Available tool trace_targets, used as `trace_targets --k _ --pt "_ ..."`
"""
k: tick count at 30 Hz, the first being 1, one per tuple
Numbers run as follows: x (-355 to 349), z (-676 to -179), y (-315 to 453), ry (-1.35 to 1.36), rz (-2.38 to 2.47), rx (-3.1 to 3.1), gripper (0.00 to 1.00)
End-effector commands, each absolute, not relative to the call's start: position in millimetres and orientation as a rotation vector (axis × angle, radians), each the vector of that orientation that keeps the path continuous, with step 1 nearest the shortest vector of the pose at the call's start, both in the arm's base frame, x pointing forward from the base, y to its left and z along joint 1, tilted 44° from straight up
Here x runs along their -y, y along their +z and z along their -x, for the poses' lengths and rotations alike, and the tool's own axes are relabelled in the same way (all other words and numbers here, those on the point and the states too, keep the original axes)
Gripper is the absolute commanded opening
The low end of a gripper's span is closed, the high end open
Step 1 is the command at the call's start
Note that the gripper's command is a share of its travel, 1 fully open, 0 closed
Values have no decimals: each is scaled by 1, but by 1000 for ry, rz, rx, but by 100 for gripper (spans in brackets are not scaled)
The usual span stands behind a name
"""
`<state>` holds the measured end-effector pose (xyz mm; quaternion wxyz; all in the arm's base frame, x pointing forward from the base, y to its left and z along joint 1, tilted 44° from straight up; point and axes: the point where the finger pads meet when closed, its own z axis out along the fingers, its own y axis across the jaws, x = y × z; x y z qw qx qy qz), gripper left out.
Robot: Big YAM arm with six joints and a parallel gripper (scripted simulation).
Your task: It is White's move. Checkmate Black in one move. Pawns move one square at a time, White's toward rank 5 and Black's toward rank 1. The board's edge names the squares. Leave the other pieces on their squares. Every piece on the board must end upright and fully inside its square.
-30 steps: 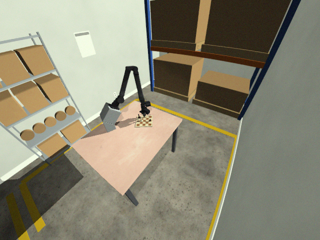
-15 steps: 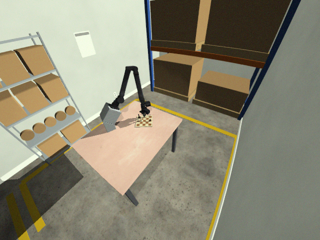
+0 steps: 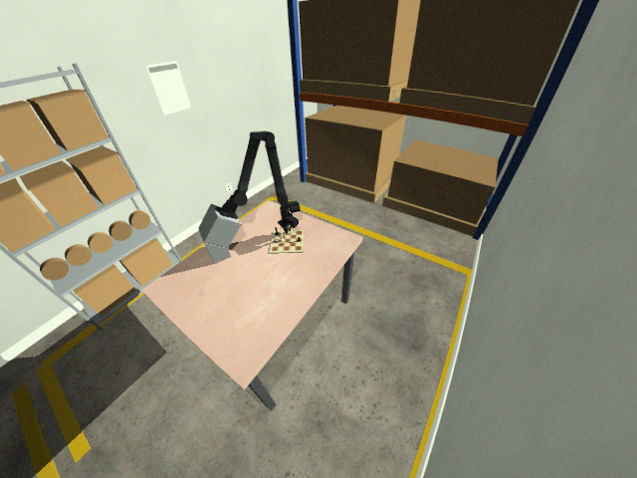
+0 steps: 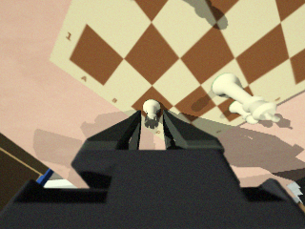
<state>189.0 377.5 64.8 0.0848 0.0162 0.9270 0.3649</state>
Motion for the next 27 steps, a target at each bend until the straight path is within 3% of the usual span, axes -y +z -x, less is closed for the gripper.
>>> trace_targets --k 1,2,27 --pt "-379 -182 60 1087 -45 -2778 28" --pt "-379 -182 60 1087 -45 -2778 36" --pt "-351 -183 91 1088 -45 -2760 36"
